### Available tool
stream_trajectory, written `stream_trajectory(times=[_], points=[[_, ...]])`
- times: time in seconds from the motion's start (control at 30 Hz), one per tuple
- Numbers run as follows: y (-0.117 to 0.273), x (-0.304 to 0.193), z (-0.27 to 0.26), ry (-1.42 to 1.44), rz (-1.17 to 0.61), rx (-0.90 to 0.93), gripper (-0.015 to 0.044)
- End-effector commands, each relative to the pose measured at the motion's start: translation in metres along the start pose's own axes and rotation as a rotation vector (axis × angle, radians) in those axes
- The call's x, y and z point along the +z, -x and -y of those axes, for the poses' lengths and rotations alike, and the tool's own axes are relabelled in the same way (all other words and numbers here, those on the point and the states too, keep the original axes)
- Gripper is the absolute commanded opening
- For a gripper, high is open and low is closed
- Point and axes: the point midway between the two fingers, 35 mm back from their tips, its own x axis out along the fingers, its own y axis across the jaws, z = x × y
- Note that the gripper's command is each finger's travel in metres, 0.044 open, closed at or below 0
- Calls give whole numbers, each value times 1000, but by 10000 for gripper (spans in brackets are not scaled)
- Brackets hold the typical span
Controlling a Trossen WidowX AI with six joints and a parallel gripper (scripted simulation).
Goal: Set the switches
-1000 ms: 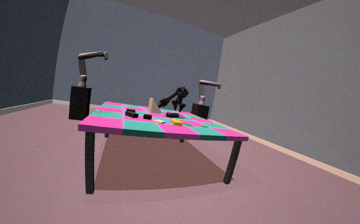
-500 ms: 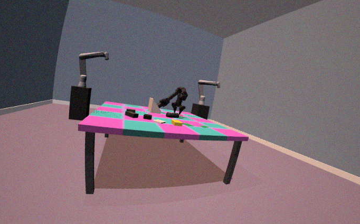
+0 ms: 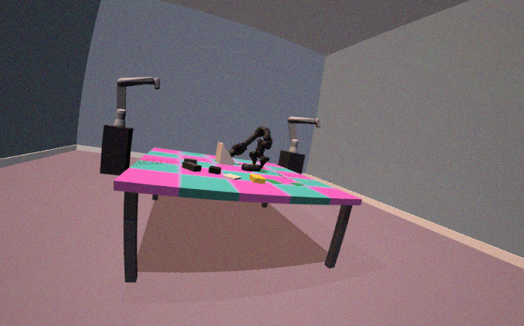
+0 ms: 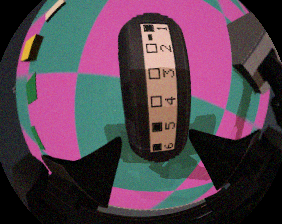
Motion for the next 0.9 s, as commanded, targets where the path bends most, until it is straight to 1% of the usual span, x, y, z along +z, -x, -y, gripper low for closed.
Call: stream_trajectory(times=[0.0, 0.17, 0.63, 0.67, 0.87], points=[[-2, 0, 2, -7, -6, -2, 355], [-2, 0, 2, -7, -6, -2, 326], [0, 1, 2, -7, -6, -2, 326], [1, 1, 2, -7, -6, -2, 336], [4, 2, 2, -7, -5, -2, 336]])
